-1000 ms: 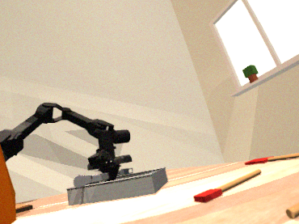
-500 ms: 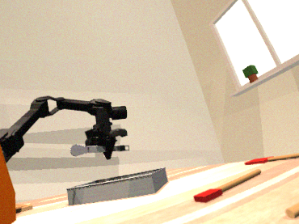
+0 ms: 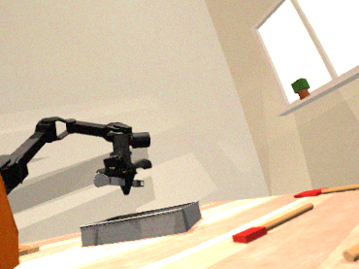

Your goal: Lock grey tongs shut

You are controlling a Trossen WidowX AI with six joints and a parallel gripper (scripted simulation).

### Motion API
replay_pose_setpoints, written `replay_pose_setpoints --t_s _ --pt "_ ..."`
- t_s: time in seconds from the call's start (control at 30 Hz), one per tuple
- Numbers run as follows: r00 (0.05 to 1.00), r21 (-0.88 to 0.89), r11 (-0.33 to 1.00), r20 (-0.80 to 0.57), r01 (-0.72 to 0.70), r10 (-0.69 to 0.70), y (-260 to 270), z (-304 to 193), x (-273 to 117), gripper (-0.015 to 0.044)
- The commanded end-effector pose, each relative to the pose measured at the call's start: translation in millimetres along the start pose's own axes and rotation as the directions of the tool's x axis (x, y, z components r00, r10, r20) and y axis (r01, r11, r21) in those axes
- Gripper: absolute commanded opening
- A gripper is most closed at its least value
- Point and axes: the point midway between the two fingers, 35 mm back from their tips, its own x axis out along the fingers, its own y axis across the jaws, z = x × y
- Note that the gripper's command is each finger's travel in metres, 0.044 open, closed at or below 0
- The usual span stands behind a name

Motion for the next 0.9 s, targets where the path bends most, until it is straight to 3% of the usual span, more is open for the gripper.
replay_pose_setpoints --t_s 0.0,0.4,0.87 --pt "1.0 -0.153 0.988 0.001 -0.014 0.014 -7.0 -4.2 -2.5 -0.015" --pt "1.0 -0.614 0.79 0.017 -0.006 0.021 -32.9 -15.2 0.7 -0.015" --pt "0.999 -0.948 0.317 0.029 0.018 0.029 -63.9 -25.3 3.6 -0.015"
